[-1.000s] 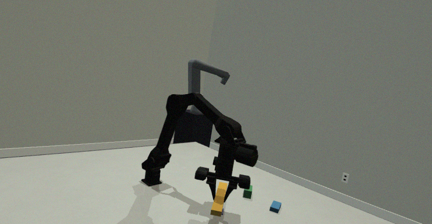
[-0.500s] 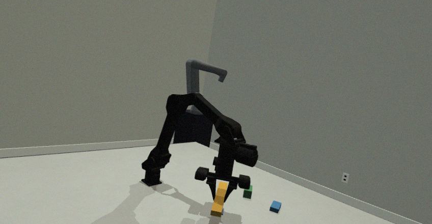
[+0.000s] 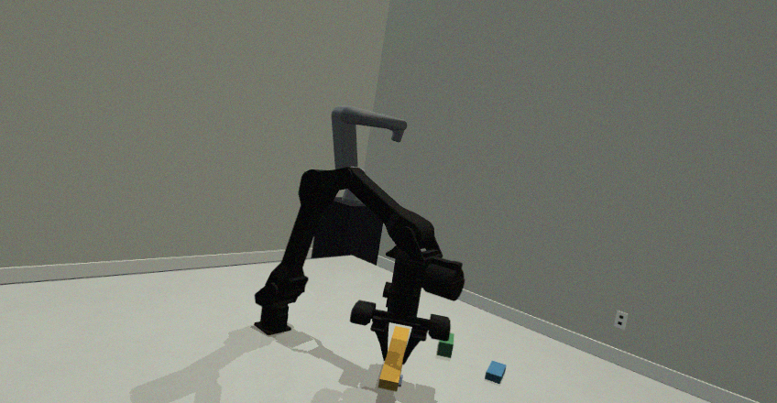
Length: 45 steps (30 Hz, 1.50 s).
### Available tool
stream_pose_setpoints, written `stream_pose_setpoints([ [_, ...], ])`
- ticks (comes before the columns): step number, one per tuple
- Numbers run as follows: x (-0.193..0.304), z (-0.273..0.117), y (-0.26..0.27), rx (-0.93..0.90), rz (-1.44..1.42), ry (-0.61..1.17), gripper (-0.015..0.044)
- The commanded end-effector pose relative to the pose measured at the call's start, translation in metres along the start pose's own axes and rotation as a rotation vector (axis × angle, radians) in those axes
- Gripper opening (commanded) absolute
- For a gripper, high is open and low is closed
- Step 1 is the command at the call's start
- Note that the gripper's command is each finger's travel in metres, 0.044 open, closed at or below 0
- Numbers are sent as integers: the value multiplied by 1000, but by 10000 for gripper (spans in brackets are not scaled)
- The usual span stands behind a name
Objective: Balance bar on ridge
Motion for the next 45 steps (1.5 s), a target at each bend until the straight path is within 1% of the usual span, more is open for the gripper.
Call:
stream_pose_setpoints([
  [1, 0, 0, 0, 0, 0, 0, 0],
  [25, 0, 0, 0, 0, 0, 0, 0],
  [31, 0, 0, 0, 0, 0, 0, 157],
  [32, 0, 0, 0, 0, 0, 0, 167],
  [45, 0, 0, 0, 0, 0, 0, 167],
])
Point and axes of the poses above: the point midway between the two fingers, 35 mm back from their tips, its own z axis out along the fingers, its own y axis across the jaws, x = y × z, the point moved 1 cm from there along -z, back along the fingers, and after that the axes turned 5 degrees about z, right-handed, at the moved point
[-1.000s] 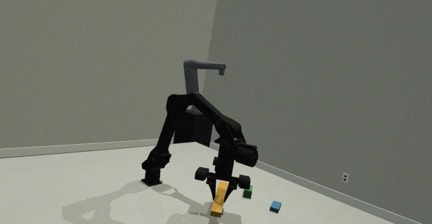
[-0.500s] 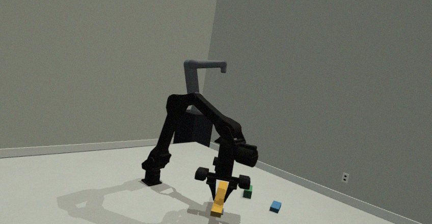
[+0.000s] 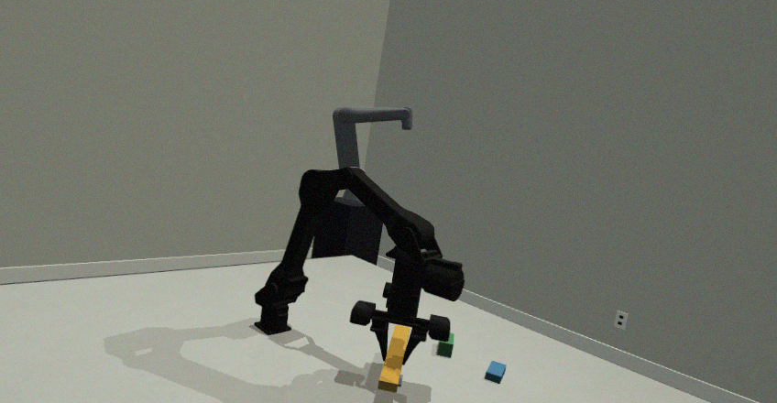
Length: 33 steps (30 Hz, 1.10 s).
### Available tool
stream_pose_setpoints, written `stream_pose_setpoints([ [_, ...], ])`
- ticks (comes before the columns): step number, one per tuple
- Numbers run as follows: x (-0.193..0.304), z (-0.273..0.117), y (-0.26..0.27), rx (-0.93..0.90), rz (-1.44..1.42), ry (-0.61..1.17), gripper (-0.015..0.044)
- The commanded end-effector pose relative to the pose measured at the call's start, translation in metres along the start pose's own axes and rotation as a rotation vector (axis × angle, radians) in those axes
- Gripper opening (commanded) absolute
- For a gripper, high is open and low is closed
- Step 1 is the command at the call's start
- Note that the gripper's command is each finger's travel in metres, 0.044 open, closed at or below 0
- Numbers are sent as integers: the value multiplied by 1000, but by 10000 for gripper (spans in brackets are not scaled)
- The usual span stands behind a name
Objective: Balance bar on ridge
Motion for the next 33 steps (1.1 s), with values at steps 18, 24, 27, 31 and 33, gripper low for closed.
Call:
stream_pose_setpoints([
  [18, 0, 0, 0, 0, 0, 0, 171],
  [24, 0, 0, 0, 0, 0, 0, 172],
  [27, 0, 0, 0, 0, 0, 0, 173],
  [31, 0, 0, 0, 0, 0, 0, 185],
  [33, 0, 0, 0, 0, 0, 0, 185],
])
Point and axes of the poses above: the point midway between the two fingers, 35 mm back from their tips, its own z axis out along the fingers, its own y axis across the jaws, x = y × z, the point moved 1 cm from there along -z, back along the fingers, and after that the axes turned 5 degrees about z, right-handed, at the moved point
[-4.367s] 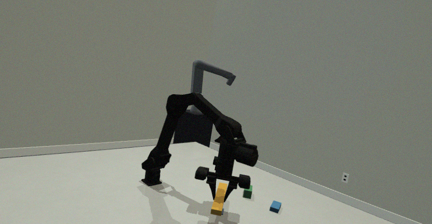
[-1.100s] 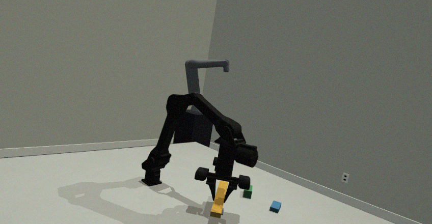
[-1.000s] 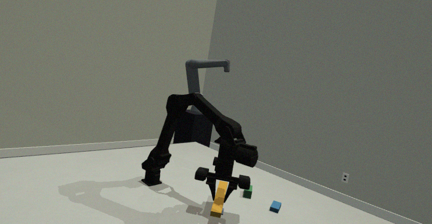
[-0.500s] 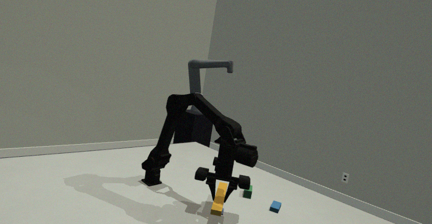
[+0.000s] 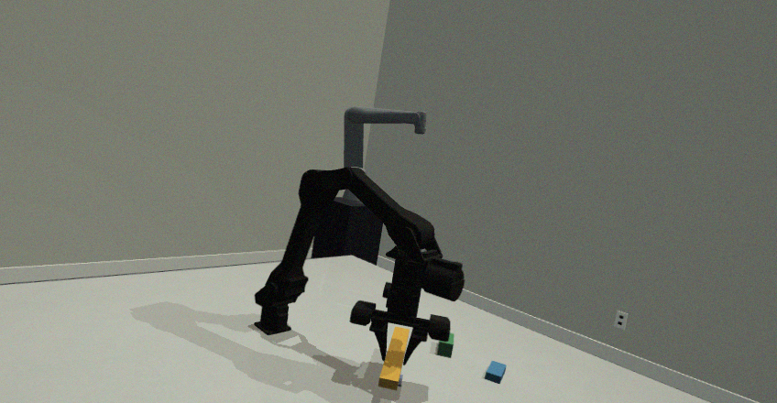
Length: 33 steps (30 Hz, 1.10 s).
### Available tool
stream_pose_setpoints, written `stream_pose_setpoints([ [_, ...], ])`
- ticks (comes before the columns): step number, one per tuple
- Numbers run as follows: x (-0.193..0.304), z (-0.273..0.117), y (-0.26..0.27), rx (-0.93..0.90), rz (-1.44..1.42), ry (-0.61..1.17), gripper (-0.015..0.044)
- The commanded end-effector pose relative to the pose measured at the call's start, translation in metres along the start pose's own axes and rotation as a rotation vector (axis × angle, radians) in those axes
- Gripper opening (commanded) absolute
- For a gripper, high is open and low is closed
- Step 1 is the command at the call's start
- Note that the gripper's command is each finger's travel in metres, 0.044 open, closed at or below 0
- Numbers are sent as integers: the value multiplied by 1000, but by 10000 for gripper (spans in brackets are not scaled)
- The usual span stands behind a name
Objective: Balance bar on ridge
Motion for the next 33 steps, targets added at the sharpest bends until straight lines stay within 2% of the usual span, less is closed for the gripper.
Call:
stream_pose_setpoints([
  [1, 0, 0, 0, 0, 0, 0, 185],
  [9, 0, 0, 0, 0, 0, 0, 185],
  [19, 0, 0, 0, 0, 0, 0, 440],
  [23, 0, -8, -1, 0, 0, 0, 440],
  [30, 1, -92, -2, 0, 0, 0, 440],
  [33, 0, -100, 0, 0, 0, 0, 440],
])
Point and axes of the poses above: the point midway between the two fingers, 35 mm back from their tips, its own z axis out along the fingers, its own y axis across the jaws, x = y × z, the point moved 1 cm from there along -z, back along the fingers, and after that the axes turned 5 degrees about z, right-handed, at the moved point
